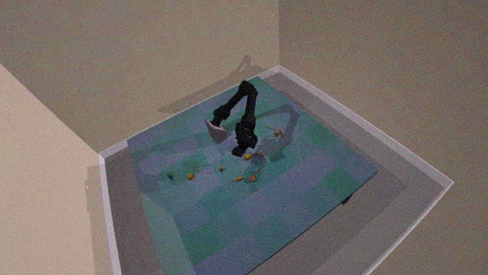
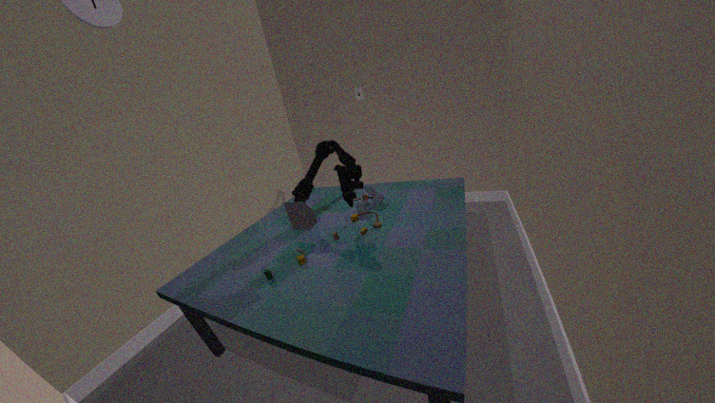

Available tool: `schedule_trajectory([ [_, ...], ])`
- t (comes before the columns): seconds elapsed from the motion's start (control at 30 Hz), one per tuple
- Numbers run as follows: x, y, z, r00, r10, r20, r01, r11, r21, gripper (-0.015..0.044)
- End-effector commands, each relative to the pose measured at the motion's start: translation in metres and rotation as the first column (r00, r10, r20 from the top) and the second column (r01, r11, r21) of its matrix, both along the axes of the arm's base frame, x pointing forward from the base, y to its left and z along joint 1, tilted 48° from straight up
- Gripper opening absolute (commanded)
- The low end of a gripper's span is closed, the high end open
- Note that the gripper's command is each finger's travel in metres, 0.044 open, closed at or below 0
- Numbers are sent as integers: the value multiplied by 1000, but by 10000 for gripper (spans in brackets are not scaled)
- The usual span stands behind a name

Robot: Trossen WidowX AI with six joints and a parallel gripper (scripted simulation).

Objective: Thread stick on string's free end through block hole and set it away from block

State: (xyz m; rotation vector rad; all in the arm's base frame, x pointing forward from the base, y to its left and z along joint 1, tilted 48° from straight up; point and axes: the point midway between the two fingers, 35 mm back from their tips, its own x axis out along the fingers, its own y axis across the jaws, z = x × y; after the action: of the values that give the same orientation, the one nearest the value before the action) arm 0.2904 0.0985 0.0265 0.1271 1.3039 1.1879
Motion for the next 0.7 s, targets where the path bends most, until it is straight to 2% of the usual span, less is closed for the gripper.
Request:
schedule_trajectory([
  [0.0, 0, -15, -13, 708, 443, 549, -516, 856, -25, 120],
  [0.13, 0, -17, -14, 572, 502, 648, -612, 788, -70, 120],
  [0.67, 0, -17, -14, 570, 503, 650, -613, 787, -71, 120],
])
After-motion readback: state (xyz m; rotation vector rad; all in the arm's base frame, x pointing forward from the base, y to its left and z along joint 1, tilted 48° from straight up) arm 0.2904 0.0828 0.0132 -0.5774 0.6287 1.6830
